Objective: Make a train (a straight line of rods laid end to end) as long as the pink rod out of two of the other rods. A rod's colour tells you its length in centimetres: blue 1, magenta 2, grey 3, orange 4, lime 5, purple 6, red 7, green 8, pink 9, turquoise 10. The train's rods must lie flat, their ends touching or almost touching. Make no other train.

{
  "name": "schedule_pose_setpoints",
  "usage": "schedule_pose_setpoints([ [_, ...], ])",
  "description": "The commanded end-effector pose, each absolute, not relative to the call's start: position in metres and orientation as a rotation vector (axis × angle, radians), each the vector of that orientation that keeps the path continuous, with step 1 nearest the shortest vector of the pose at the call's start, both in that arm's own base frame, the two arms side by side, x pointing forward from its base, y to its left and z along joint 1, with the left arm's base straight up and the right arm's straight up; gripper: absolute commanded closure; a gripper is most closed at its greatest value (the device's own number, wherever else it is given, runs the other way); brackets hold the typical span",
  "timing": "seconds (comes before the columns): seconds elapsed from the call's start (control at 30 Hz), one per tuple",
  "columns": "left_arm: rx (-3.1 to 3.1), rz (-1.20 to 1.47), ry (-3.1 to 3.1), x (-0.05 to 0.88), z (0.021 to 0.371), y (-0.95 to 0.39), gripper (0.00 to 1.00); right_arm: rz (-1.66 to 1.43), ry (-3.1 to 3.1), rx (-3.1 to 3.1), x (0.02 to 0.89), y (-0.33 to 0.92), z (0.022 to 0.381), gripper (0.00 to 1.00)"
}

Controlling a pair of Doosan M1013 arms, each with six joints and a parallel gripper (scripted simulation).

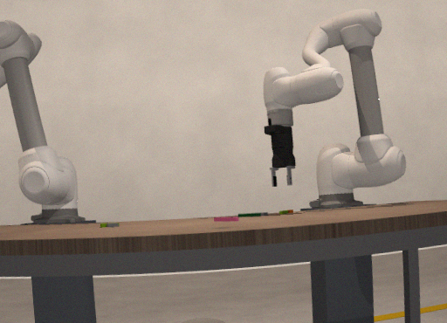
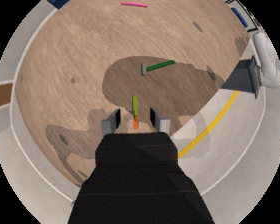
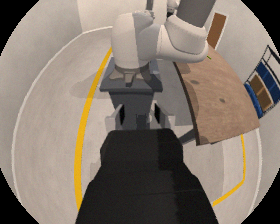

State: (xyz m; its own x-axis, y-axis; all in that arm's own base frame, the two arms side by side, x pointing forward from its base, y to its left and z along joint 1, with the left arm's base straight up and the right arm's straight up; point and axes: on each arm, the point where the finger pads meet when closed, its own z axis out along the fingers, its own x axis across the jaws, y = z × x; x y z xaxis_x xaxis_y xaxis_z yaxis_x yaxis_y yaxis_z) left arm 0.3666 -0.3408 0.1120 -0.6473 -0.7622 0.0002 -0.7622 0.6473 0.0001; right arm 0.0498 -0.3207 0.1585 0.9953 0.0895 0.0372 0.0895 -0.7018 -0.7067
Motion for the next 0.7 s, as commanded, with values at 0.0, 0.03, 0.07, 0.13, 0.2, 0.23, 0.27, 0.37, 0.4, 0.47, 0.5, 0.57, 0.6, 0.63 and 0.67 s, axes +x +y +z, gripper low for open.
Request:
schedule_pose_setpoints([
  [0.0, 1.319, 0.002, -2.852, 0.367, 0.113, -0.341, 0.0, -0.001, -0.124, -2.353, 0.05, -0.321, 0.159, 0.0],
  [0.03, 1.319, 0.002, -2.852, 0.367, 0.113, -0.341, 0.0, -0.001, -0.124, -2.353, 0.05, -0.321, 0.159, 0.0],
  [0.07, 1.319, 0.002, -2.852, 0.367, 0.114, -0.341, 0.0, -0.001, -0.124, -2.353, 0.05, -0.321, 0.159, 0.0],
  [0.13, 1.319, 0.002, -2.852, 0.367, 0.117, -0.341, 0.0, -0.001, -0.124, -2.353, 0.05, -0.321, 0.159, 0.0],
  [0.2, 1.319, 0.002, -2.852, 0.367, 0.123, -0.341, 0.0, -0.001, -0.124, -2.353, 0.05, -0.321, 0.159, 0.0],
  [0.23, 1.319, 0.002, -2.852, 0.367, 0.126, -0.341, 0.0, -0.001, -0.124, -2.353, 0.05, -0.321, 0.159, 0.0],
  [0.27, 1.319, 0.002, -2.852, 0.367, 0.13, -0.341, 0.0, -0.001, -0.124, -2.353, 0.05, -0.321, 0.159, 0.0],
  [0.37, 1.319, 0.002, -2.852, 0.367, 0.145, -0.341, 0.0, -0.001, -0.124, -2.353, 0.05, -0.321, 0.159, 0.0],
  [0.4, 1.319, 0.002, -2.852, 0.367, 0.15, -0.341, 0.0, -0.001, -0.124, -2.353, 0.05, -0.321, 0.159, 0.0],
  [0.47, 1.319, 0.002, -2.852, 0.367, 0.155, -0.341, 0.0, -0.001, -0.124, -2.353, 0.05, -0.321, 0.159, 0.0],
  [0.5, 1.319, 0.002, -2.852, 0.367, 0.155, -0.341, 0.0, -0.001, -0.124, -2.353, 0.05, -0.321, 0.159, 0.0],
  [0.57, 1.319, 0.002, -2.852, 0.367, 0.166, -0.341, 0.0, -0.001, -0.124, -2.353, 0.05, -0.321, 0.159, 0.0],
  [0.6, 1.319, 0.002, -2.852, 0.367, 0.172, -0.341, 0.0, -0.001, -0.124, -2.353, 0.05, -0.321, 0.159, 0.0],
  [0.63, 1.319, 0.002, -2.852, 0.367, 0.177, -0.341, 0.0, -0.001, -0.124, -2.353, 0.05, -0.321, 0.159, 0.0],
  [0.67, 1.319, 0.002, -2.852, 0.367, 0.181, -0.341, 0.0, -0.001, -0.124, -2.353, 0.05, -0.321, 0.159, 0.0],
])
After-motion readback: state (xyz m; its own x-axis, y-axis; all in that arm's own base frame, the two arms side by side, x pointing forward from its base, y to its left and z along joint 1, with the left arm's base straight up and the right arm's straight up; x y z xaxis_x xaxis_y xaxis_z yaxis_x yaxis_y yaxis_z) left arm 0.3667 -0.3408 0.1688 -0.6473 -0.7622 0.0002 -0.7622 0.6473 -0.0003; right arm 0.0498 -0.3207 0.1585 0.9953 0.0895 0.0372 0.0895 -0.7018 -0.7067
